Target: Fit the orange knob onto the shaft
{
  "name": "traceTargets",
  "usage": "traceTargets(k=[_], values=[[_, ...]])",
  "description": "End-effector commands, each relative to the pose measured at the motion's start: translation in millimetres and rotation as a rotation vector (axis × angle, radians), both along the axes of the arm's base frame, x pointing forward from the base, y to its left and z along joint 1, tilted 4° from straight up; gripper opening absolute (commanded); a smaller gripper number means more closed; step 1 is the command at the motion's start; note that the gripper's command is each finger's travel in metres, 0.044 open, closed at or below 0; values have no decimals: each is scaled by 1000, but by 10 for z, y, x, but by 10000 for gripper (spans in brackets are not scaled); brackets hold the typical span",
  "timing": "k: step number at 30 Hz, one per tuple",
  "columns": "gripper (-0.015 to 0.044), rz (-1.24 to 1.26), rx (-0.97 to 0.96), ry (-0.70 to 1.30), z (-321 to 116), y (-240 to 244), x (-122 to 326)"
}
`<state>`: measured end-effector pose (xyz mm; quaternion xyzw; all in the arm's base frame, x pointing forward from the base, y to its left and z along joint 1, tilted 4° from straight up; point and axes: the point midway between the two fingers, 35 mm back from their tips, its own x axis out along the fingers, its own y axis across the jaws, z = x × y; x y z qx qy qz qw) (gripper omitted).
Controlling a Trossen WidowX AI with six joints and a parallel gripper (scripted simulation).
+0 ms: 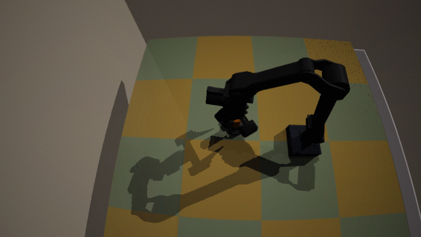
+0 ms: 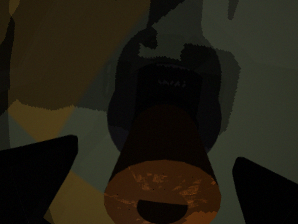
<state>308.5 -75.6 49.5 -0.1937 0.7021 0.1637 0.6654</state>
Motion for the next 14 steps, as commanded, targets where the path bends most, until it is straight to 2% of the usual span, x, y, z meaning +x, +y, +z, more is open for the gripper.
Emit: traceTargets(k=[1,4,14], values=[[440,-1,-5,-24,455,16,74],[440,-2,-5,-25,832,46,45],[440,-2,-5,-25,859,32,81]])
